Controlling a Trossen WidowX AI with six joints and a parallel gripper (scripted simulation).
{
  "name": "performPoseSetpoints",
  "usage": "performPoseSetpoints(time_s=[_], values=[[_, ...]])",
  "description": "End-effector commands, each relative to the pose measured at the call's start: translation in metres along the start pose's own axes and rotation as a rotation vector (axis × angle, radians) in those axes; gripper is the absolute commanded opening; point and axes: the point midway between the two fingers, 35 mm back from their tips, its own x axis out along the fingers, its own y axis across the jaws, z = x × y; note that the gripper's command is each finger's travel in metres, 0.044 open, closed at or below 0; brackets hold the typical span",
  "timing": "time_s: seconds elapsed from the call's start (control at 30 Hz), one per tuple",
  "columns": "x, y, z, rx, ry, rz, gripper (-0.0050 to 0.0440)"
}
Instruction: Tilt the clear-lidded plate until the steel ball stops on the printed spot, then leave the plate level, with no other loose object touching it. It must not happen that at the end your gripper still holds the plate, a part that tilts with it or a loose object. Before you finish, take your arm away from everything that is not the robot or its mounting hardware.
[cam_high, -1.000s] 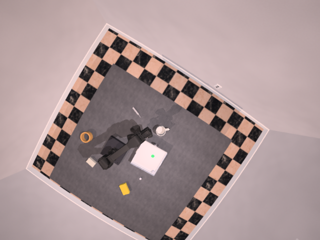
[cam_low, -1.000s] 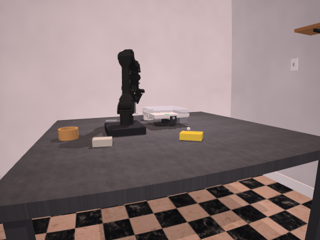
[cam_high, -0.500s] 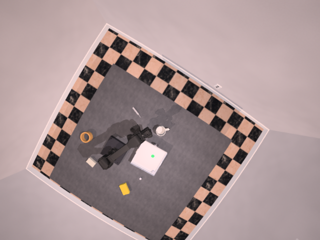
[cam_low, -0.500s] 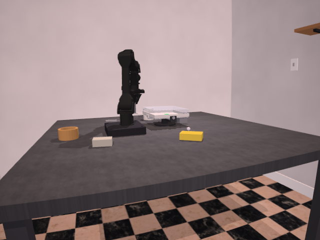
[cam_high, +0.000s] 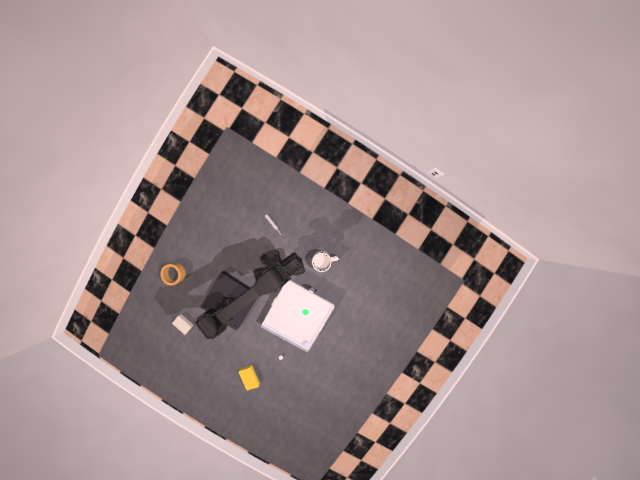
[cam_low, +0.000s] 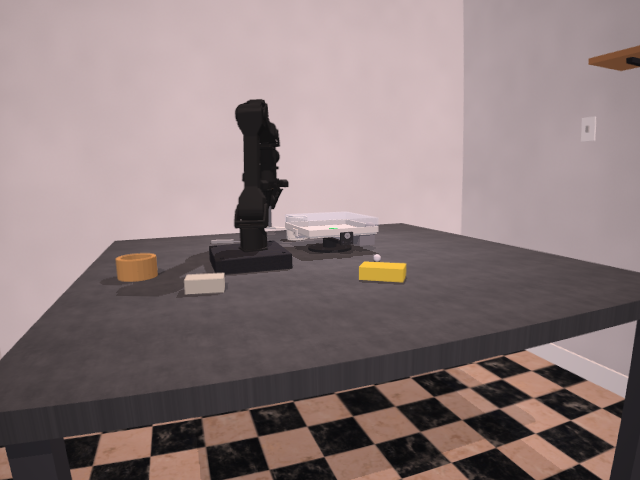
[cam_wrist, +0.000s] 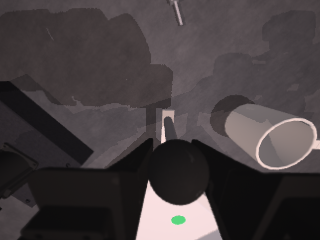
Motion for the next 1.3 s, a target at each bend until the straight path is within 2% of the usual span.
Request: performPoseSetpoints(time_s=[0.0, 0.6, 1.27], values=[[0.0055, -0.0021, 0.0017, -0.005, 0.012, 0.002, 0.0150], [0.0116, -0.0025, 0.0042, -0.005, 0.037, 0.006, 0.0150], [0.0018, 0.0008, 0.0000, -0.005, 0.020, 0.002, 0.0150]])
